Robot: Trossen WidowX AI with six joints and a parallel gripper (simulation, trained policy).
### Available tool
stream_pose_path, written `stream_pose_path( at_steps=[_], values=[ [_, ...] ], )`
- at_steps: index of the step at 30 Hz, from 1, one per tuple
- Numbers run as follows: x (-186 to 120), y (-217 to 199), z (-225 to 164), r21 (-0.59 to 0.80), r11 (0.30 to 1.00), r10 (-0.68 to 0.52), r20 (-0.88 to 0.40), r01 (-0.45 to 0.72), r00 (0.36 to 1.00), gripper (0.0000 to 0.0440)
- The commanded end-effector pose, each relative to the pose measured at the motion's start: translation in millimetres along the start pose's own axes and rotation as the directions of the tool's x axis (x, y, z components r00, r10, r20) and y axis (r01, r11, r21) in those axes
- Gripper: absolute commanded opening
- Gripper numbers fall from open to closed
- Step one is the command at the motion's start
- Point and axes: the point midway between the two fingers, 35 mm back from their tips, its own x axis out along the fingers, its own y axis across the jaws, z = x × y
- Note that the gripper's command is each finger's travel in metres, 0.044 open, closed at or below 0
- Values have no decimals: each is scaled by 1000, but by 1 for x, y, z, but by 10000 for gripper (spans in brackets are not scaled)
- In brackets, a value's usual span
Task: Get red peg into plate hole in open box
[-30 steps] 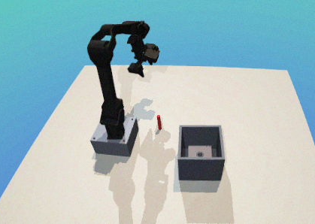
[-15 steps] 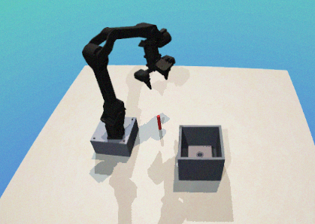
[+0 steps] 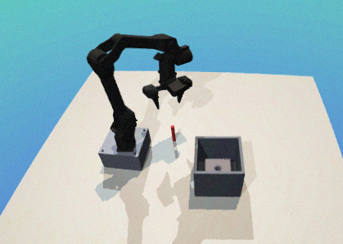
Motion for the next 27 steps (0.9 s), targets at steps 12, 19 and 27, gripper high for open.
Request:
stream_pose_path(
  at_steps=[12, 19, 27],
  values=[
    [52, -14, 13, 109, 990, -90, -7, 90, 996, 440],
    [77, -13, 17, 156, 984, -82, -3, 82, 997, 436],
    [103, -12, 22, 210, 975, -70, 2, 68, 998, 416]
  ],
)
